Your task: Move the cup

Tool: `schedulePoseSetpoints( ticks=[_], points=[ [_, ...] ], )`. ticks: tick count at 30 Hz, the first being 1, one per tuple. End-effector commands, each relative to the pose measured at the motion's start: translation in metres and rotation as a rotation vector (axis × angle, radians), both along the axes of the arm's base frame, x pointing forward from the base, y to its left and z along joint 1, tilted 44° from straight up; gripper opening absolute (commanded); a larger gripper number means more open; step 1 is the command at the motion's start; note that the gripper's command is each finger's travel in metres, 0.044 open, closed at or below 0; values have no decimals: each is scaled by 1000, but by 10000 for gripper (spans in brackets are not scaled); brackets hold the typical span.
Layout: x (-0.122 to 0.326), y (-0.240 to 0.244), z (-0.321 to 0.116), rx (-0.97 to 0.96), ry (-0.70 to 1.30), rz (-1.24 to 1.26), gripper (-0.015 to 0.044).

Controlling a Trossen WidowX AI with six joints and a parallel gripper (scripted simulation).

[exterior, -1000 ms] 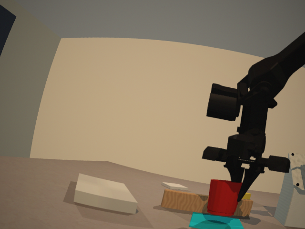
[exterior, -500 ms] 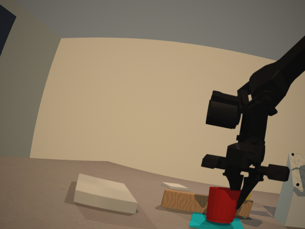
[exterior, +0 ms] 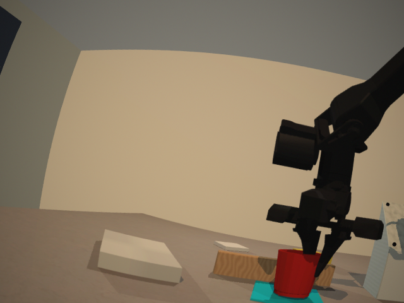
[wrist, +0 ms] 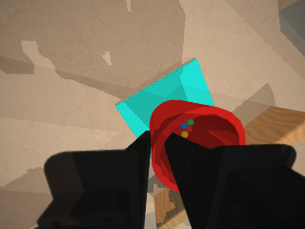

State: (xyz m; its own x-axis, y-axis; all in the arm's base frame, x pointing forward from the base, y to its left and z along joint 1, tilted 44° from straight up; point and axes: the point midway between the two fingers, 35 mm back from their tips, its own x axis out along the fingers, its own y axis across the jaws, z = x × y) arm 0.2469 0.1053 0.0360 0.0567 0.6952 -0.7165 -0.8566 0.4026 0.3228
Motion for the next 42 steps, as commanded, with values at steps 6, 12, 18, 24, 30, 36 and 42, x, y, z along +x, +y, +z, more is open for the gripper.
schedulePoseSetpoints(
  ticks=[6,12,18,24,30,36,42],
  points=[
    [0,-1,1,0,-1,1,128],
    [0,-5,5,-1,0,0,128],
    [0,-11,10,-2,1,0,128],
    [0,-17,15,-2,2,0,128],
    [-1,-22,20,-2,3,0,128],
    [-1,-28,24,-1,4,0,128],
    [-3,-33,29,0,5,0,128]
  ],
)
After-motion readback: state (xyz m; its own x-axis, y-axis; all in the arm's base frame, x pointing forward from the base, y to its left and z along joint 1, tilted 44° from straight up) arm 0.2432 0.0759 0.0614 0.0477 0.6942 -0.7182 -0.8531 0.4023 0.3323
